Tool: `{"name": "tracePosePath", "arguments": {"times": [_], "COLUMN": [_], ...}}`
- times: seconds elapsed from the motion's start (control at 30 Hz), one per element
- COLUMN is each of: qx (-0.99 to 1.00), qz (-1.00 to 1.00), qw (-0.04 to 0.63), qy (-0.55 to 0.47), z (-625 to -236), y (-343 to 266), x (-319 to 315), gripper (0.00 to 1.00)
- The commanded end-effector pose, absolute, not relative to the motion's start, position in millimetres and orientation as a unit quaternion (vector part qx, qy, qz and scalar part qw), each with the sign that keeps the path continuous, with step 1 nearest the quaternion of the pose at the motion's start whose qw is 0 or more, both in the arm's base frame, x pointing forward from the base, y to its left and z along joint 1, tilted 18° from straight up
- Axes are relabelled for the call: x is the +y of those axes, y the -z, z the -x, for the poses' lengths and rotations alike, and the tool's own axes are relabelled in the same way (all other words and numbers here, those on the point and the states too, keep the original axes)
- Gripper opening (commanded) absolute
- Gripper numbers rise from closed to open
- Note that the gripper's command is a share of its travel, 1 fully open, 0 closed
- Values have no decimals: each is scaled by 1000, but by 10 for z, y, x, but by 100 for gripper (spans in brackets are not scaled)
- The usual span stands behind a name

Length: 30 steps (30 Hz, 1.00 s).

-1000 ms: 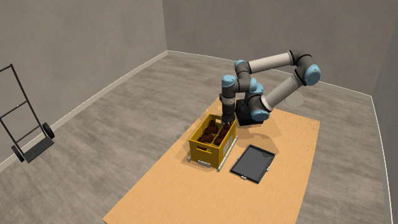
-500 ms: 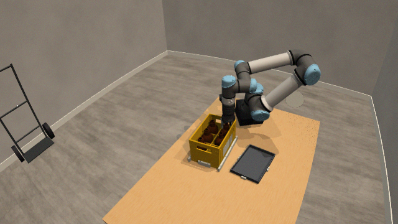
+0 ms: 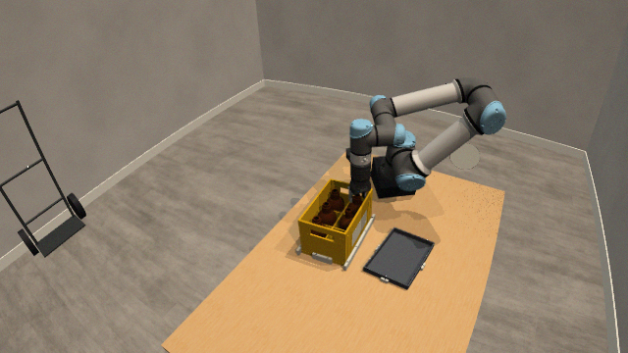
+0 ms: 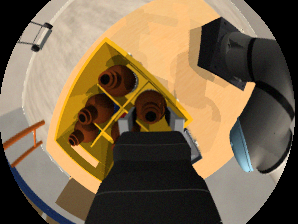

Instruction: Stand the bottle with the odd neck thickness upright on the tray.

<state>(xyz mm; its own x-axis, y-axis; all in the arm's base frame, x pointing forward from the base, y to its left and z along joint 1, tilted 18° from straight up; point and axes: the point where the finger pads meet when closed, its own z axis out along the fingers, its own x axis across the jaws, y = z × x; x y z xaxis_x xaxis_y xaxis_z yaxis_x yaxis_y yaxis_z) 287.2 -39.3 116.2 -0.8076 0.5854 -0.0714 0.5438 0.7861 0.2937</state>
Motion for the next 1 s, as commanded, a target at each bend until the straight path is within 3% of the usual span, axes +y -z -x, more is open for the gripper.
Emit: {"name": "tracePosePath", "arguments": {"times": [0.0,0.47,0.5,0.97], "qx": [942,942,942,942], "qz": [-300,-300,-300,-300], "qw": [80,80,80,80], "qy": [-130,-130,-130,-130], "z": [-2874,-2874,-2874,-2874], "y": [-1165,-1165,-1165,-1165], "x": [-395,-395,-395,-395], "gripper": [100,100,0,0]}}
